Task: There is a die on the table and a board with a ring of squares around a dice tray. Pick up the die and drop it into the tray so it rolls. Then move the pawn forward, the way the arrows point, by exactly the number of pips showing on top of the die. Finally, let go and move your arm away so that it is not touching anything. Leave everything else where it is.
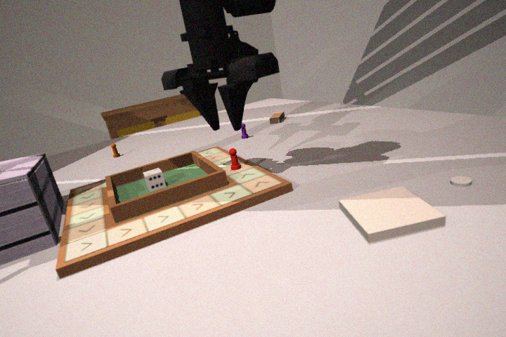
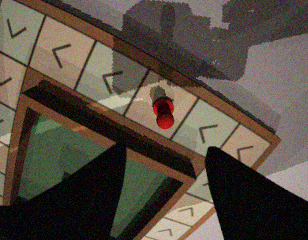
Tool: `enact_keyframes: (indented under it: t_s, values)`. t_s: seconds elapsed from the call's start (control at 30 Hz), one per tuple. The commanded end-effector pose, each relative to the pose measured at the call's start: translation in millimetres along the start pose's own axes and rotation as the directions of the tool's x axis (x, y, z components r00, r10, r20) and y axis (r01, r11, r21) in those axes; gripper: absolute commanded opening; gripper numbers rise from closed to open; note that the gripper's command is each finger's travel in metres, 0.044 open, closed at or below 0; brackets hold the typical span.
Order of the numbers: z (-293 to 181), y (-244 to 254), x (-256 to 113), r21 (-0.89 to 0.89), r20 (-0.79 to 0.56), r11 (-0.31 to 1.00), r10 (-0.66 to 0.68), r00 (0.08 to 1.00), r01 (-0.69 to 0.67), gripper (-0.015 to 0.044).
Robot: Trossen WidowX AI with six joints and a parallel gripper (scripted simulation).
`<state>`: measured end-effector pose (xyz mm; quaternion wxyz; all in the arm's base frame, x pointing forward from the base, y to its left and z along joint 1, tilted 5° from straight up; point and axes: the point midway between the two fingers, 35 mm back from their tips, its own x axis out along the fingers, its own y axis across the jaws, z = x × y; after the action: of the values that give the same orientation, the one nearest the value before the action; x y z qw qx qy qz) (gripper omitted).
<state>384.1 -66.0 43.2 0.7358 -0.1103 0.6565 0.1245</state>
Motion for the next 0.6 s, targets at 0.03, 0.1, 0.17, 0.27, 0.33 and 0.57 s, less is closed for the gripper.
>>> enact_keyframes:
  t_s: [0.03, 0.1, 0.17, 0.27, 0.33, 0.57]
  values:
    - [2.0, -1.7, 14.5, -0.011, 0.0, 1.0, -0.003, 1.0, 0.003, 0.02]
    - [2.0, -1.7, 14.5, -0.011, 0.0, 1.0, -0.003, 1.0, 0.003, 0.02]
    - [2.0, -1.7, 14.8, -0.011, 0.0, 1.0, -0.003, 1.0, 0.003, 0.02]
    - [2.2, -1.7, 18.7, -0.011, 0.0, 1.0, -0.003, 1.0, 0.003, 0.02]
    - [2.3, -1.8, 22.0, -0.011, 0.0, 1.0, -0.003, 1.0, 0.003, 0.02]
    - [2.5, -1.7, 33.6, -0.011, 0.0, 1.0, -0.003, 1.0, 0.003, 0.02]
